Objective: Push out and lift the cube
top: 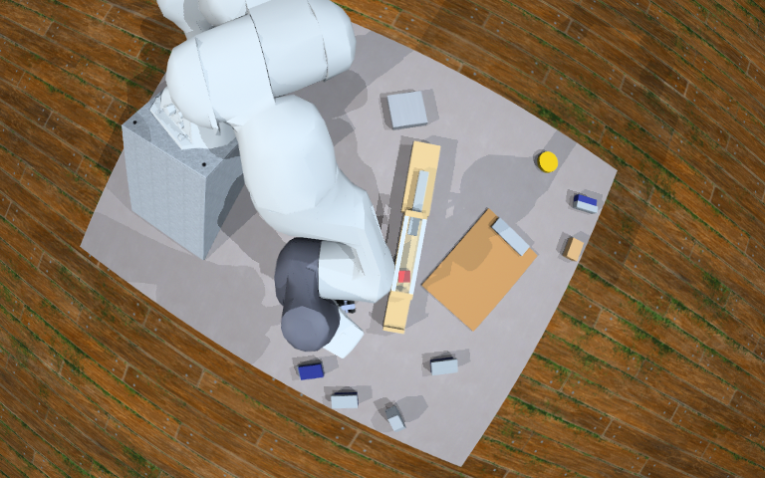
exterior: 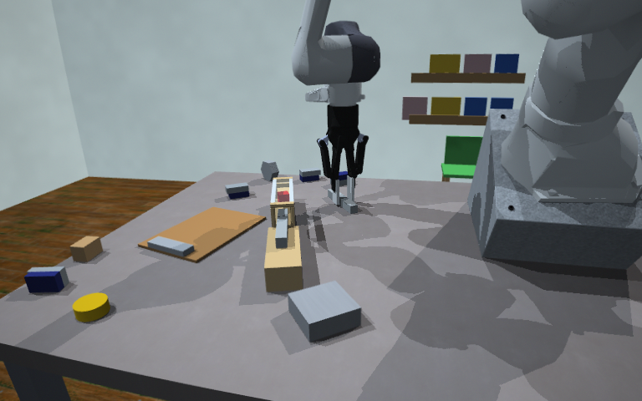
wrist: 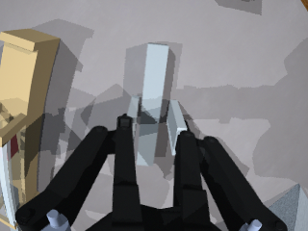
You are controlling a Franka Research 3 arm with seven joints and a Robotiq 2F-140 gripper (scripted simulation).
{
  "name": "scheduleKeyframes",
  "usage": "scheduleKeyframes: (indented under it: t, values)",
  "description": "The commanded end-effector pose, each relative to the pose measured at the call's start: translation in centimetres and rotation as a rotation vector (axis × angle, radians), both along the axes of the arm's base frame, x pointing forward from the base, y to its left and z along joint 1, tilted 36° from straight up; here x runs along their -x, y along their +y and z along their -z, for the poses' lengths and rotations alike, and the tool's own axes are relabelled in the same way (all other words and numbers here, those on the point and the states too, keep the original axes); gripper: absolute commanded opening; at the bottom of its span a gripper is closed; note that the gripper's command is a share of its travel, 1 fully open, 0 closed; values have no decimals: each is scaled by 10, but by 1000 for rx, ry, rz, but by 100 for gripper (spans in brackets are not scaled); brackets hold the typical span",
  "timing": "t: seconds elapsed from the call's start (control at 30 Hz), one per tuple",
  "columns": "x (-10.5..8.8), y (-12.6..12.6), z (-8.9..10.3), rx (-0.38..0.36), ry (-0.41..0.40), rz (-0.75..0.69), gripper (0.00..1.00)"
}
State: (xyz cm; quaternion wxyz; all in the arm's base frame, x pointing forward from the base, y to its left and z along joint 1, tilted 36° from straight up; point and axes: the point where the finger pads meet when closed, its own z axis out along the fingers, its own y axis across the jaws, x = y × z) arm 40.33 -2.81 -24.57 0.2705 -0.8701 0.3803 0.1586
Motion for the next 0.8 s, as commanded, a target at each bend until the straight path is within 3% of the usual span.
scheduleKeyframes:
  t: [0.0, 0.53, 0.57, 0.77]
  values:
    - [-2, 0, 0, 1, -8, -9, 23]
    - [-2, 0, 0, 1, -8, -9, 23]
    - [-2, 0, 0, 1, -8, -9, 0]
    - [-2, 0, 0, 1, -8, -9, 0]
